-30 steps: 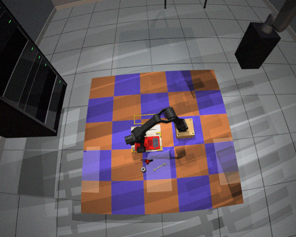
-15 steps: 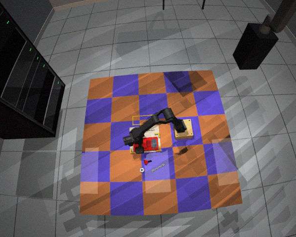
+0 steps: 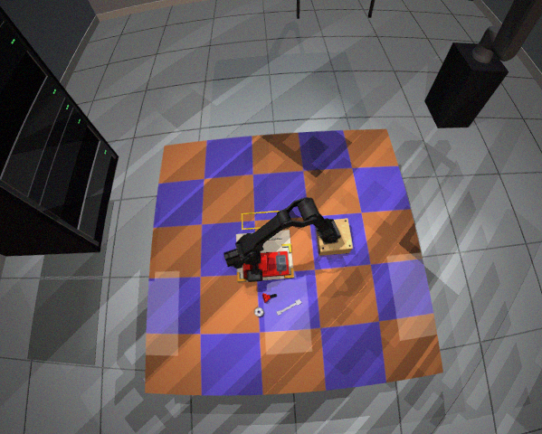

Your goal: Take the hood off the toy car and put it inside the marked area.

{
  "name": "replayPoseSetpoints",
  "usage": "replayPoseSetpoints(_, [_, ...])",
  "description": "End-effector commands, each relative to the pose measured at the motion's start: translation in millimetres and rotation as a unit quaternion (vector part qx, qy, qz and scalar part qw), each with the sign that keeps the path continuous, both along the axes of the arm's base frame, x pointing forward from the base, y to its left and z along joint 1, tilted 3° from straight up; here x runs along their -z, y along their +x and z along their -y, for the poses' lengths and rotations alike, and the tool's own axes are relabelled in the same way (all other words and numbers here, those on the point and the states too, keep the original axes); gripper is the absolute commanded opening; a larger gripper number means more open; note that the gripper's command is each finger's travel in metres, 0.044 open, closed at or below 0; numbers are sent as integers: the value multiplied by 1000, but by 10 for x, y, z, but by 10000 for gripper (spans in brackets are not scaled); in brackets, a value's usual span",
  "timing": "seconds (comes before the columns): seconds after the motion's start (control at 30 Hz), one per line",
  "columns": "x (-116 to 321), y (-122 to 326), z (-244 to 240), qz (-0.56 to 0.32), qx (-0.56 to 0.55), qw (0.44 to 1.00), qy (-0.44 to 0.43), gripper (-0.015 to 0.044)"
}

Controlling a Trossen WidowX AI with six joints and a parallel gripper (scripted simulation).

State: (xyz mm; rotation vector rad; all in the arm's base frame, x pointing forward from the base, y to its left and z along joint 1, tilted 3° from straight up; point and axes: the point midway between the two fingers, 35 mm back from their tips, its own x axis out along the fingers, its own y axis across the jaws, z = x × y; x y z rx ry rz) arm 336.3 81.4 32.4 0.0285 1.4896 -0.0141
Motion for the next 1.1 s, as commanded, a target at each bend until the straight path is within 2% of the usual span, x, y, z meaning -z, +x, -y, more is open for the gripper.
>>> replayPoseSetpoints(0.0, [-28, -3, 0, 0, 0, 1000, 0, 0])
replayPoseSetpoints(1.07, [-335, -18, -1, 0, 0, 1000, 0, 0])
